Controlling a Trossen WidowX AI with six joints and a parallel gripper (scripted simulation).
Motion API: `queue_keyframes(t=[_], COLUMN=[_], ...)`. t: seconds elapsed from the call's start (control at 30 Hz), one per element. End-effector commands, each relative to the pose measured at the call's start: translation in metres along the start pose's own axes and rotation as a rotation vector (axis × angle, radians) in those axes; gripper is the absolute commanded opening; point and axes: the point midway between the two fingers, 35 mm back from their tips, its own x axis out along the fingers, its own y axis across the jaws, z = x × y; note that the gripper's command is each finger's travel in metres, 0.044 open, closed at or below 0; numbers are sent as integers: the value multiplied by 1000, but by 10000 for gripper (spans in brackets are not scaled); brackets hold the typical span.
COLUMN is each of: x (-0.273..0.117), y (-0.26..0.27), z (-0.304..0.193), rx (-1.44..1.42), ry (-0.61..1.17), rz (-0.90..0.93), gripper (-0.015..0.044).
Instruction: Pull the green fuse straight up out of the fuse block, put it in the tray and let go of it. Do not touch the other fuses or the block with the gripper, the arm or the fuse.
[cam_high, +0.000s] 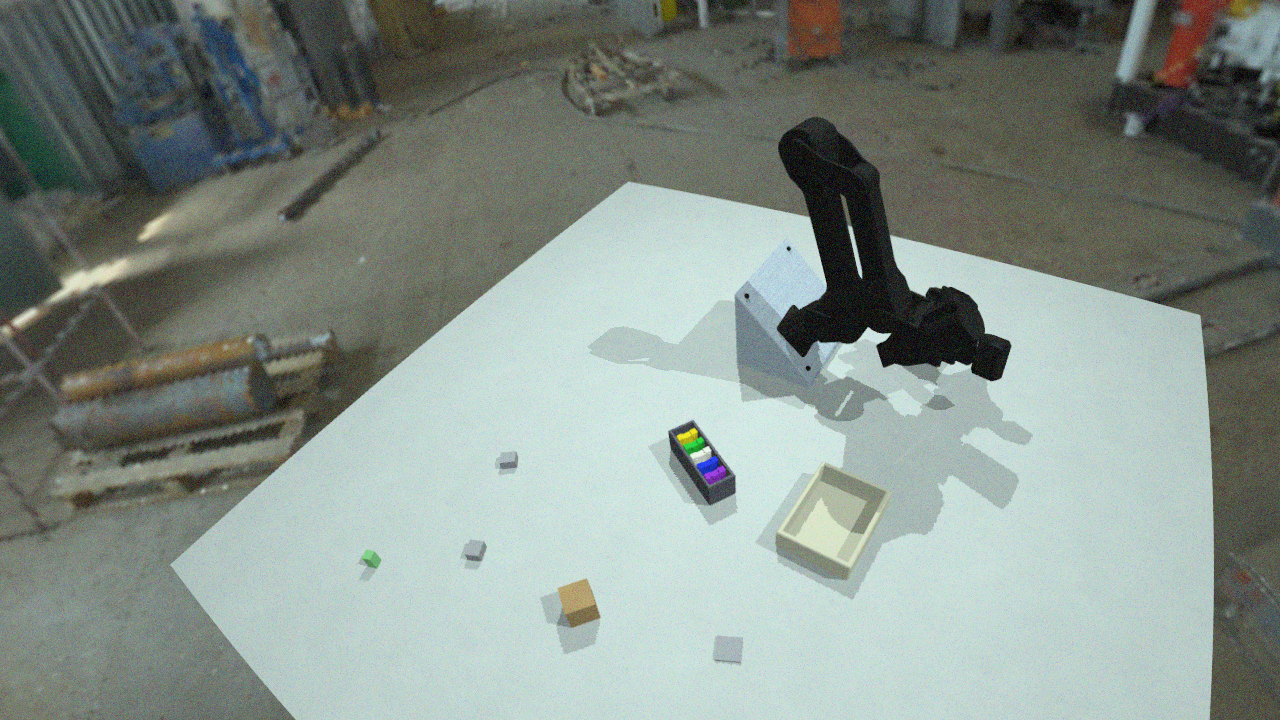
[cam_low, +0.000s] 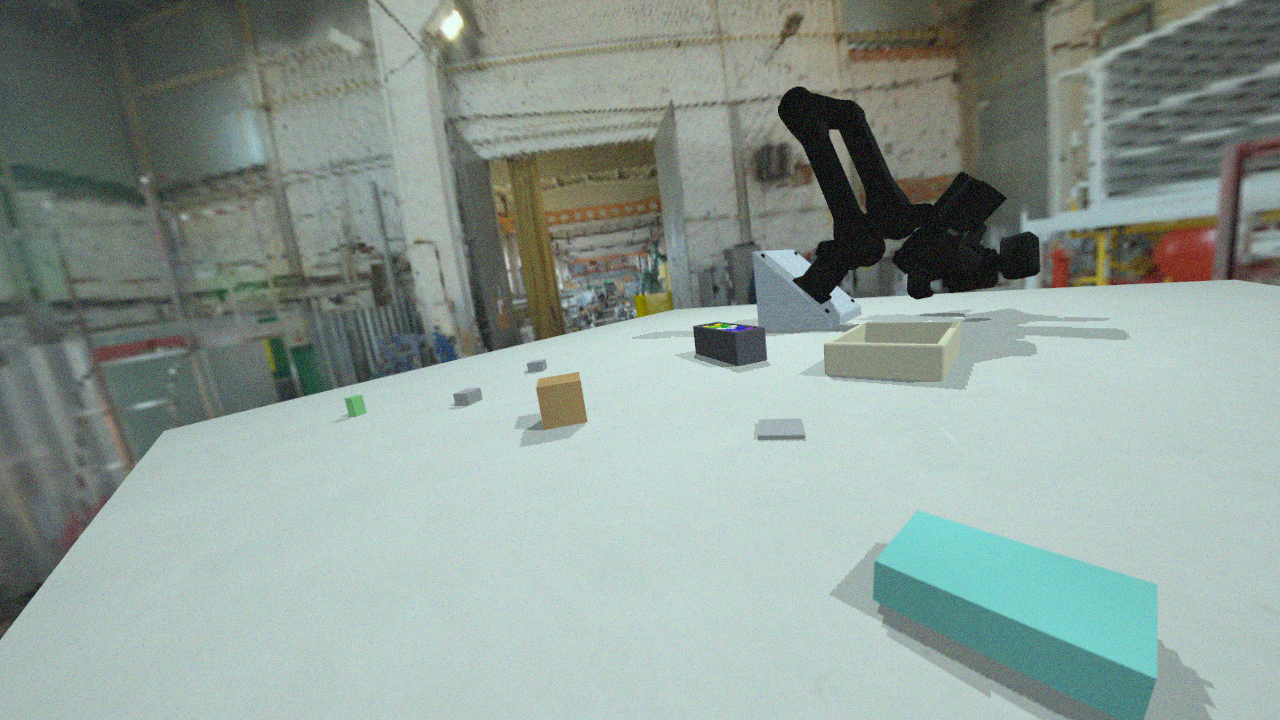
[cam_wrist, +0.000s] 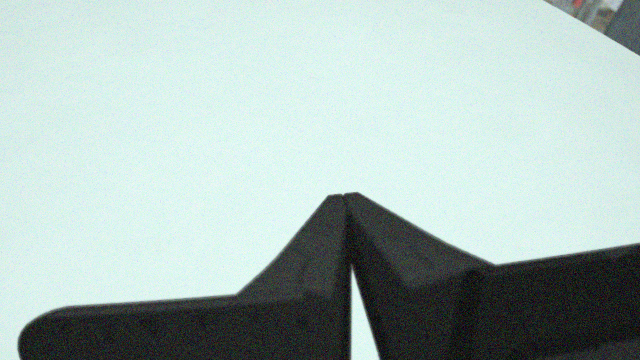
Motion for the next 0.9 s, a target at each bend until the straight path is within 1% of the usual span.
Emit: queue_keyframes(t=[0.0,0.3,0.43,0.5,0.53,0.67,0.87], x=[0,-20,-22,-20,-21,-34,-74], y=[-1,-11,-11,-16,-20,-51,-96], z=[1,46,50,44,41,10,-38], rx=[0,-1,-1,2,18,140,343], ry=[0,0,0,17,42,236,526], rz=[0,0,0,-14,-28,-141,-341], gripper=[0,0,0,53,74,74,74])
